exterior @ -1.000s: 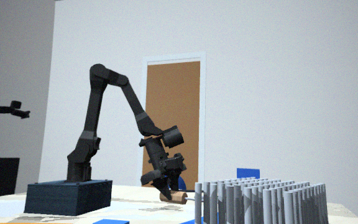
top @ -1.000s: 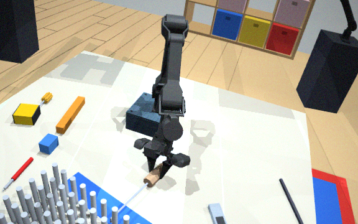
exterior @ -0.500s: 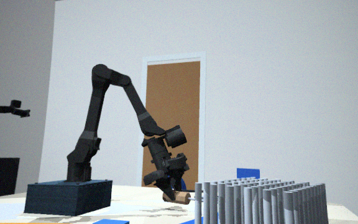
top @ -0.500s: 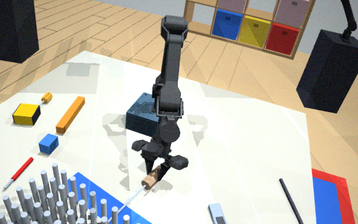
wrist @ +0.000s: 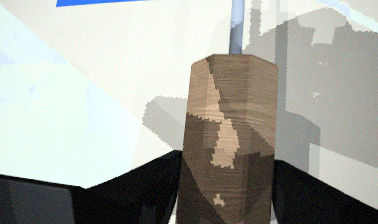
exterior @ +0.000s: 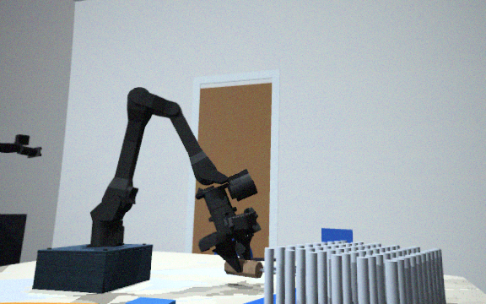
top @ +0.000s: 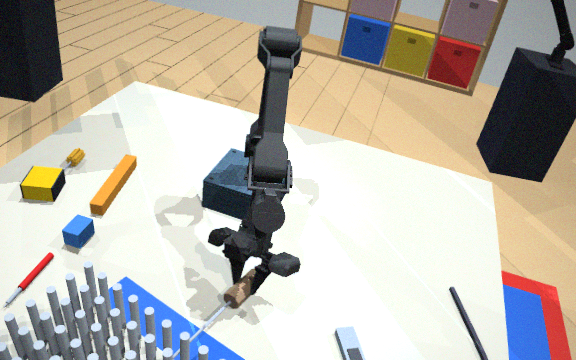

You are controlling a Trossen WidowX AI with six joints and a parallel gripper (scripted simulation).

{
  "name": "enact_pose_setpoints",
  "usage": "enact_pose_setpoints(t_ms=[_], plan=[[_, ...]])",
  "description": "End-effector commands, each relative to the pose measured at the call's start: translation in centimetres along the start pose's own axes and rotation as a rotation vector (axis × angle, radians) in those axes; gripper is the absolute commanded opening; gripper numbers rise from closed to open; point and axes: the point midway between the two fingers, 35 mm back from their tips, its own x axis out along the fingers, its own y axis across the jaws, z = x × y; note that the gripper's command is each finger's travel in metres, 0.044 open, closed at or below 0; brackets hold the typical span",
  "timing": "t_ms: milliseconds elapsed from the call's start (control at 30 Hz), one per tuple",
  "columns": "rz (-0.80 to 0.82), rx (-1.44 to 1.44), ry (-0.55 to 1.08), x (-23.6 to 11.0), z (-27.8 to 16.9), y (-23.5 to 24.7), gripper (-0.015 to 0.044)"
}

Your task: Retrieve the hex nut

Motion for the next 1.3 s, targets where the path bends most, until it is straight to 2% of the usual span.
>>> enact_pose_setpoints(t_ms=[0,1267], plan=[[0.005,-0.003,0.0,0.2,0.5,0.2,0.0],[0.004,-0.004,-0.003,1.3,3.1,0.2,0.0]])
